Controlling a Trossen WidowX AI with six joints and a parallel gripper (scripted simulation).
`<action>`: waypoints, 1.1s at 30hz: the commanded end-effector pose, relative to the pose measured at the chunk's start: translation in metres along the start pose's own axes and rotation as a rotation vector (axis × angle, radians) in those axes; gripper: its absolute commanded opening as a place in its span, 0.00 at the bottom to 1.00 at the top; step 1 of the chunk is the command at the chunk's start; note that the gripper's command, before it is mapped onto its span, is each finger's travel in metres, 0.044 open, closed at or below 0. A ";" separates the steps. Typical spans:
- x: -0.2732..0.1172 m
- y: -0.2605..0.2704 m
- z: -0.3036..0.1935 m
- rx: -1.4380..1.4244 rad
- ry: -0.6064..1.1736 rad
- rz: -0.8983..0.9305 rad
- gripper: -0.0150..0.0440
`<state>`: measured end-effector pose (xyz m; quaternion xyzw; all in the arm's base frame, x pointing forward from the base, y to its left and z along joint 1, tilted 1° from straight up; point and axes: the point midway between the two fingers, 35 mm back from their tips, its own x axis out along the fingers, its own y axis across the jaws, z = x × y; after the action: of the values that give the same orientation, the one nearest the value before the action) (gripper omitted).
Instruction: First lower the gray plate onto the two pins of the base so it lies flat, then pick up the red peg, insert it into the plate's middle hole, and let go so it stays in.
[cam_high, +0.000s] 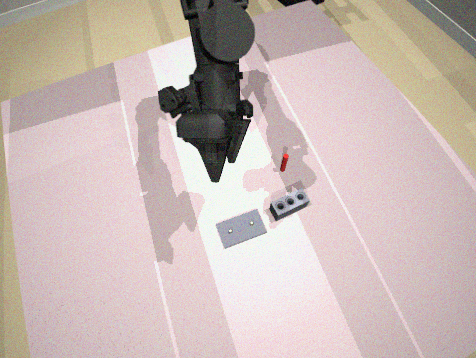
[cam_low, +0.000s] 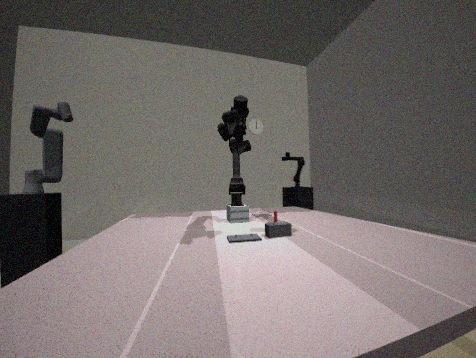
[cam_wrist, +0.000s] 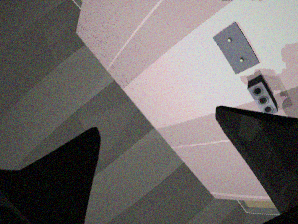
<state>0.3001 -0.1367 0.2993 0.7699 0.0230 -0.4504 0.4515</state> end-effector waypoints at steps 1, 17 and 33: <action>0.043 -0.039 -0.035 -0.163 0.033 -0.203 1.00; 0.120 -0.196 -0.107 -0.623 0.080 -0.761 1.00; 0.173 -0.254 -0.099 -0.623 0.080 -0.762 1.00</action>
<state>0.3595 0.0186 0.0292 0.5529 0.4515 -0.5228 0.4659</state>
